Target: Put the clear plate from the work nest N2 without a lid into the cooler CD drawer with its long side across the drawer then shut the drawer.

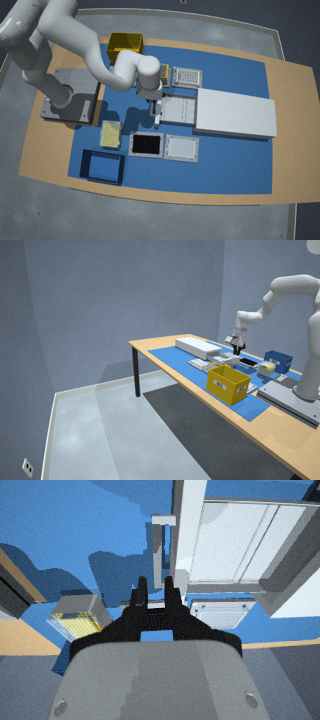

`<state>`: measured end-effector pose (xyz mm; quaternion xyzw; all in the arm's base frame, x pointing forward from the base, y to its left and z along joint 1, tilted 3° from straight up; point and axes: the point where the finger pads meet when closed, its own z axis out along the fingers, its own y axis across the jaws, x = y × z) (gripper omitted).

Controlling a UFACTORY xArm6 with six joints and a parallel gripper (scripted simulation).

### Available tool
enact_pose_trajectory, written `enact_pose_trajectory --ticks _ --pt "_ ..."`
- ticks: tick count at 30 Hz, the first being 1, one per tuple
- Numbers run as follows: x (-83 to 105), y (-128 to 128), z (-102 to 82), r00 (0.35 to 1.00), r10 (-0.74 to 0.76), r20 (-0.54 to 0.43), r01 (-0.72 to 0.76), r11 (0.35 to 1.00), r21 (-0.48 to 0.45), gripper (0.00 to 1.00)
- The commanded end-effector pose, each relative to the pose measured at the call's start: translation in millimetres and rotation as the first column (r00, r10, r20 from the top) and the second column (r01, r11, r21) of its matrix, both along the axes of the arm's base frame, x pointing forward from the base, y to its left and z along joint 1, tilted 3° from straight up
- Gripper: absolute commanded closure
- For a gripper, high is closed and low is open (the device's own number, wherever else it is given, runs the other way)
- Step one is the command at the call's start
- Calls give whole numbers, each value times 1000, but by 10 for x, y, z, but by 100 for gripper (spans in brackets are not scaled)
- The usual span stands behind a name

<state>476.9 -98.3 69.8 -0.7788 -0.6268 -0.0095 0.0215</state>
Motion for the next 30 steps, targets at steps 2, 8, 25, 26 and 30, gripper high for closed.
enact_pose_trajectory --ticks 2,8,25,26,30 --pt "15 -7 96 1000 0 4 0 1000 -1 79" --pt "16 -10 162 1000 0 4 0 1000 -1 79" --pt "17 -17 312 1000 0 4 0 1000 -1 79" --pt "17 -17 312 1000 0 4 0 1000 -1 79" --pt "90 -148 308 995 -100 0 100 995 -2 0"
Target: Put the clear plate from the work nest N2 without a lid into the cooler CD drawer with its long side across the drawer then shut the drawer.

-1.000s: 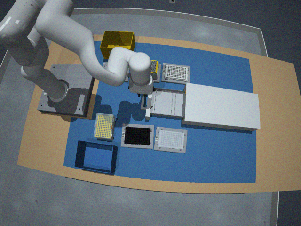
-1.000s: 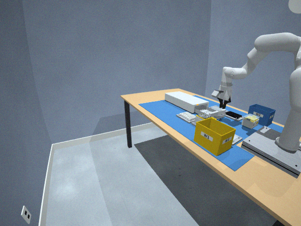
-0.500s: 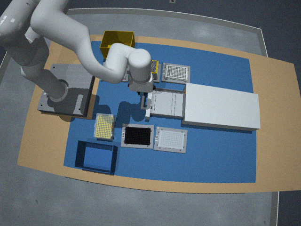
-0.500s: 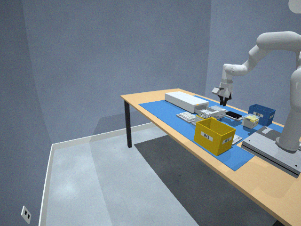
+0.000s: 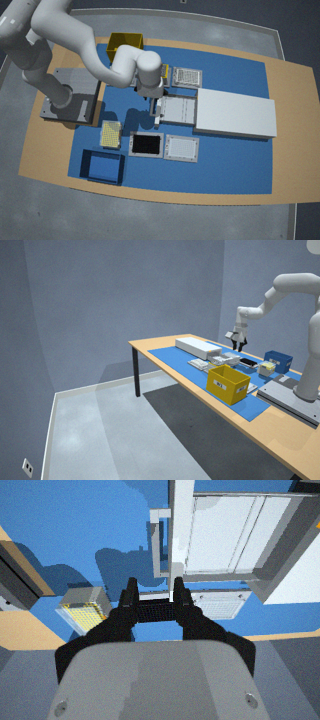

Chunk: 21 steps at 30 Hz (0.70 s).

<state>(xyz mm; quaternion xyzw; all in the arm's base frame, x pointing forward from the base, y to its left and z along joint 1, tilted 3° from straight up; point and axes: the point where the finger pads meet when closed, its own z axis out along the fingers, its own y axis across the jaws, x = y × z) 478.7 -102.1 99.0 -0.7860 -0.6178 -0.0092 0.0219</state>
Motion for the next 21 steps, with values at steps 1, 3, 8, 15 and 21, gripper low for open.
enact_pose_trajectory --ticks 1,3,8,15,21 --pt "96 -154 14 994 -110 0 110 994 -3 0" --pt "144 -241 11 984 -176 -3 176 984 -4 0" --pt "218 -373 7 962 -273 -7 273 962 -6 0" --pt "388 -679 -3 873 -488 -15 488 873 -11 0" --pt "533 -941 -12 758 -652 -22 651 759 -18 0"
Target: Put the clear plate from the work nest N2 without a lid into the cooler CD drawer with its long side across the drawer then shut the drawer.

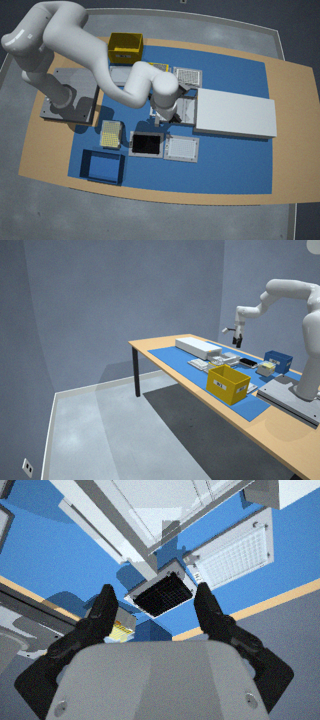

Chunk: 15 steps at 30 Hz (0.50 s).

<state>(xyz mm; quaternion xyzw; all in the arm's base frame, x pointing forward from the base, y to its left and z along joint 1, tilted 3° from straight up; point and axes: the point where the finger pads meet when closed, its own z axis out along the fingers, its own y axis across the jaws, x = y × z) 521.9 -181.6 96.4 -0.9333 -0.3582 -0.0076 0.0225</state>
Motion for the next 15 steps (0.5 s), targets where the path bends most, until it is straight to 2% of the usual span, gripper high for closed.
enact_pose_trajectory --ticks 1,4,7,15 --pt "126 -190 13 990 -143 -12 143 990 -5 0" --pt "150 -234 12 984 -176 -13 176 984 -6 0" --pt "223 -365 7 962 -274 -17 274 962 -8 0" --pt "417 -715 -4 855 -517 -27 517 856 -14 0"
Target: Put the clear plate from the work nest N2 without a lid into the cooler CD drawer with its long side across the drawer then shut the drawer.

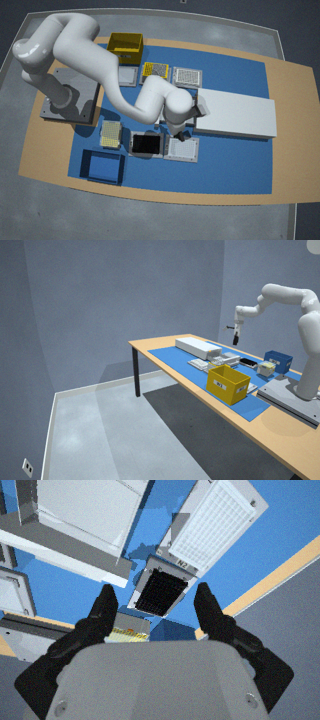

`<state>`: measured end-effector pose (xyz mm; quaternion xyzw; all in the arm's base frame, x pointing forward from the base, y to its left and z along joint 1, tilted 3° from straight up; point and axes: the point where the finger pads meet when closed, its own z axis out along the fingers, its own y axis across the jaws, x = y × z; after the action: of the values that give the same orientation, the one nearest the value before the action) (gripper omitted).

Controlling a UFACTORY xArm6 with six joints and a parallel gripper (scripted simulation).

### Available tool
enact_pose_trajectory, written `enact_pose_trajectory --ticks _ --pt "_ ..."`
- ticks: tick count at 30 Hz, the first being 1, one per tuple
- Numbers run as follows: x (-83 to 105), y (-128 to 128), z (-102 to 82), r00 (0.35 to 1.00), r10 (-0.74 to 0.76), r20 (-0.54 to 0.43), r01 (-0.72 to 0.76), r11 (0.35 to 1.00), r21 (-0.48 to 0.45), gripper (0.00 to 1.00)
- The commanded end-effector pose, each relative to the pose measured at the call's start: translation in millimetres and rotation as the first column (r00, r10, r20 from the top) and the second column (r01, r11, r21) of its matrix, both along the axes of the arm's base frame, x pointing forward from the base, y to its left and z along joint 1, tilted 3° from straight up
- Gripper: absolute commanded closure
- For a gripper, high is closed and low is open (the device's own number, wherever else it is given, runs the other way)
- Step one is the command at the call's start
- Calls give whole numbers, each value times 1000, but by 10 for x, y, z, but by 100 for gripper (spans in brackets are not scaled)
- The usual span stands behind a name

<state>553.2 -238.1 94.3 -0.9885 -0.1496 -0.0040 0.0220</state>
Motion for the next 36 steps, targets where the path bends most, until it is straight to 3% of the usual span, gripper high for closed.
enact_pose_trajectory --ticks 1,7,15,18,36 --pt "127 -193 16 989 -144 -15 144 990 -3 0" --pt "224 -368 11 961 -274 -20 274 962 -5 0" --pt "418 -718 0 863 -505 -29 505 863 -11 0" --pt "487 -843 -4 863 -505 -29 505 863 -11 0" --pt "488 -842 -20 863 -505 -29 505 863 -11 0"
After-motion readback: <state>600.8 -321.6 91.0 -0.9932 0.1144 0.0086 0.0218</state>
